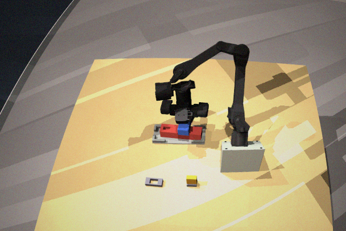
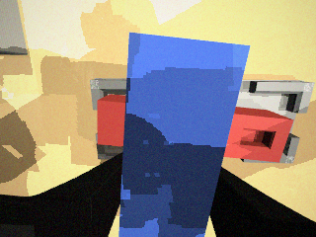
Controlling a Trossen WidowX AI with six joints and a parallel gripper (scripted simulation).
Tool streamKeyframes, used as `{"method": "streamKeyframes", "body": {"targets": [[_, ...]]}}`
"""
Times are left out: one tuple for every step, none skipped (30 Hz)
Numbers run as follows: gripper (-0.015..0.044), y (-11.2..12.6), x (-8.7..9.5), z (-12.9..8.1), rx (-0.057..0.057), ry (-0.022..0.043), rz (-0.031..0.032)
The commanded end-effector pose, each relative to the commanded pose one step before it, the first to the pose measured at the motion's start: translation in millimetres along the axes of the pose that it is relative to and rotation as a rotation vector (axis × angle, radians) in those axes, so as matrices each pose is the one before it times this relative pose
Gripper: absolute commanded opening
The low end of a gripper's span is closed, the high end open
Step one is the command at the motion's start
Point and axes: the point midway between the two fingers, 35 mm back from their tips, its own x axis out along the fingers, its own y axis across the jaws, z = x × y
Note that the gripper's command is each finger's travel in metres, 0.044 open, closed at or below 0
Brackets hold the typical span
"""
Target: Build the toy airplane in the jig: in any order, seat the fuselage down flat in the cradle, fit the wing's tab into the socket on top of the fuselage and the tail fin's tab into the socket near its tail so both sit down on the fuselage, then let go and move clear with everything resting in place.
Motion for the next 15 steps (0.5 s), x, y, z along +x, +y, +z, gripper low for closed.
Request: {"method": "streamKeyframes", "body": {"targets": [[0.0195, -0.62, 0.13, -0.49, -0.0010, 0.00234, -0.00363], [0.0195, -0.07, 0.79, 0.02, 0.0000, -0.00010, -0.00001], [0.0195, -0.12, 1.31, 0.03, 0.0000, -0.00015, -0.00002], [0.0195, -0.13, 1.62, 0.03, 0.0000, -0.00016, -0.00003], [0.0195, -0.12, 1.62, 0.03, 0.0000, -0.00014, -0.00003], [0.0195, -0.11, 1.62, 0.02, 0.0000, -0.00012, -0.00003], [0.0195, -0.10, 1.61, 0.01, 0.0000, -0.00009, -0.00003], [0.0195, -0.09, 1.61, 0.00, 0.0000, -0.00007, -0.00003], [0.0195, -0.08, 1.61, -0.01, 0.0000, -0.00005, -0.00003], [0.0195, -0.07, 1.61, -0.01, 0.0000, -0.00002, -0.00003], [0.0195, -0.06, 1.61, -0.02, 0.0000, 0.00000, -0.00004], [0.0195, -0.05, 1.61, -0.03, 0.0000, 0.00002, -0.00004], [0.0195, -0.04, 1.60, -0.04, 0.0000, 0.00005, -0.00004], [0.0195, -0.03, 1.60, -0.04, 0.0000, 0.00007, -0.00004], [0.0195, -0.02, 1.60, -0.05, 0.0000, 0.00009, -0.00004]]}}
